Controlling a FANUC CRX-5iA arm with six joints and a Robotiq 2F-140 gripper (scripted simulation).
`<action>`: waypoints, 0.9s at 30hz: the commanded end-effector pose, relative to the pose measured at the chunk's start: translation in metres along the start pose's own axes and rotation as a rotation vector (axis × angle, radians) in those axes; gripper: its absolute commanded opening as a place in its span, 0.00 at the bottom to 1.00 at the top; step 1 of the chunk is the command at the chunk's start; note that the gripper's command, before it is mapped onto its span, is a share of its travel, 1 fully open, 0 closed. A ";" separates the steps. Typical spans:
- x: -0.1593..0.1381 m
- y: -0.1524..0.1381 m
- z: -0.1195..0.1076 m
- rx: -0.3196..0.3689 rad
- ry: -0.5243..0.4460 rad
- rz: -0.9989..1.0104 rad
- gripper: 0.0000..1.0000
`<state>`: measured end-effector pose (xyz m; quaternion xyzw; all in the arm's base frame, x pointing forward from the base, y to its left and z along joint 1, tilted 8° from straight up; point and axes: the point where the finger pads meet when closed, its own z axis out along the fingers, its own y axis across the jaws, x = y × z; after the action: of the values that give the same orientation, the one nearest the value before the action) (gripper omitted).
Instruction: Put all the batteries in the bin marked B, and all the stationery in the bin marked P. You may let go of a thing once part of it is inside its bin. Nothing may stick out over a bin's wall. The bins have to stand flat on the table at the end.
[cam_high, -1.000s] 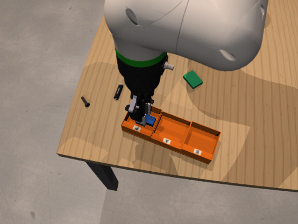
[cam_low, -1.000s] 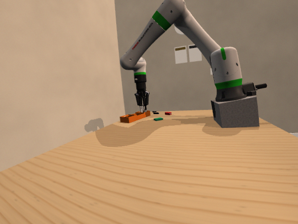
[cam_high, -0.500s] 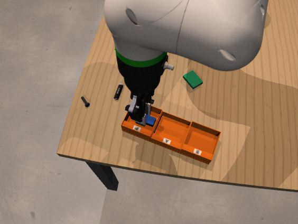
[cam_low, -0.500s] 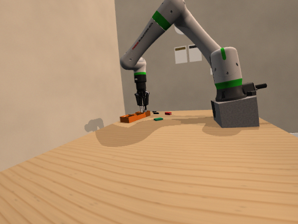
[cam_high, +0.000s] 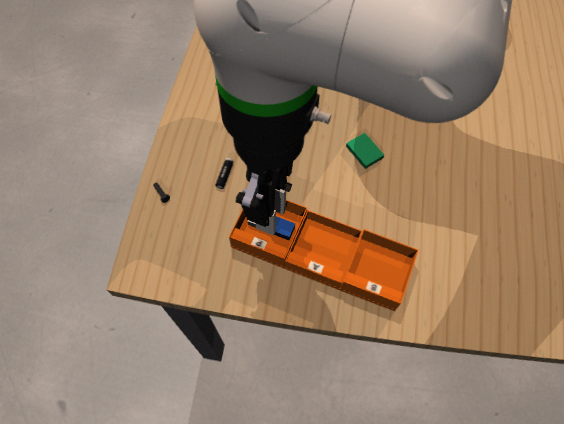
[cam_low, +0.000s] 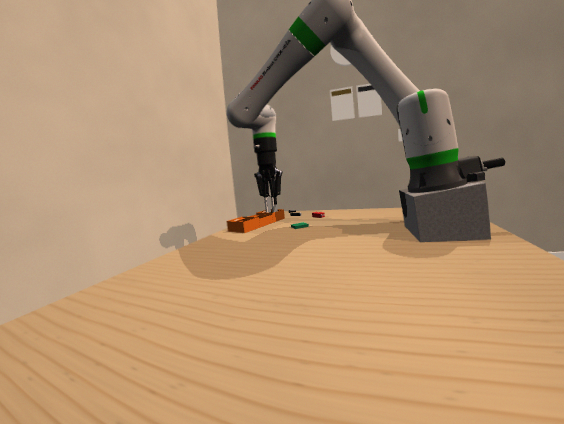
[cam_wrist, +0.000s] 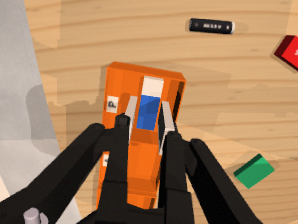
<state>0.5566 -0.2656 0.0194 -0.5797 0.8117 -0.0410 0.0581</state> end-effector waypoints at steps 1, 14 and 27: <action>0.000 0.000 -0.005 0.000 0.000 0.000 0.26; 0.000 0.000 -0.029 0.000 0.000 0.000 0.26; -0.028 0.060 -0.032 -0.003 -0.004 0.270 0.40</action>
<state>0.5309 -0.2454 0.0454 -0.5226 0.8498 -0.0291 0.0624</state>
